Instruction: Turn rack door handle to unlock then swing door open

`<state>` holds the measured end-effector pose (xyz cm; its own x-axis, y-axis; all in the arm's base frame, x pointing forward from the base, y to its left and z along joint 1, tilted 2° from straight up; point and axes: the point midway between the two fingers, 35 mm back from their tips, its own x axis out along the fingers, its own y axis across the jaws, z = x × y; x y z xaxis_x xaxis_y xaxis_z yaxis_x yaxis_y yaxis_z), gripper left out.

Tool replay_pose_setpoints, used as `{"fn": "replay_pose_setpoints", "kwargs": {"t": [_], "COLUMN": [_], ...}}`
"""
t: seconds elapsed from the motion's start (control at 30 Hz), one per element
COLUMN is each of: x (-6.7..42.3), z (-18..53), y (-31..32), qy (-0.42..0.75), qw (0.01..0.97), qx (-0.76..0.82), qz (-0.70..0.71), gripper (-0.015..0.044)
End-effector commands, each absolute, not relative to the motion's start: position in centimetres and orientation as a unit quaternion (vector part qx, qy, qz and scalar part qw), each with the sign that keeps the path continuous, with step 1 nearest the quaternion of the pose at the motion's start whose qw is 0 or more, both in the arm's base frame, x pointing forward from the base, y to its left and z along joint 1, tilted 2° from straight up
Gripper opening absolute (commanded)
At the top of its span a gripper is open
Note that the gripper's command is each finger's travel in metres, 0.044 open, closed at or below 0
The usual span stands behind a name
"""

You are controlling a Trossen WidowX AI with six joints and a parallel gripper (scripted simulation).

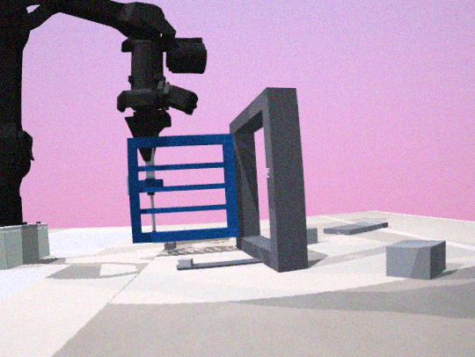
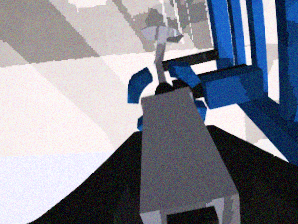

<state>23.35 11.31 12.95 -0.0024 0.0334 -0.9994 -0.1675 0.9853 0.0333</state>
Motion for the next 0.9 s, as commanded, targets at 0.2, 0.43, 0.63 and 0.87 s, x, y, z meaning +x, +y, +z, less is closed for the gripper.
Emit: {"fn": "replay_pose_setpoints", "kwargs": {"t": [0.2,0.43,0.63,0.87], "x": [23.4,23.4,23.4,23.5], "z": [12.9,12.9,13.2,14.1], "y": [11.3,11.3,11.3,11.3], "qy": [0.705,0.705,0.705,0.705], "qw": [0.705,0.705,0.705,0.705], "qx": [-0.041,-0.041,-0.041,-0.042], "qz": [0.065,0.065,0.065,0.065], "gripper": [0.0066,0.025,0.0286,0.0286]}}
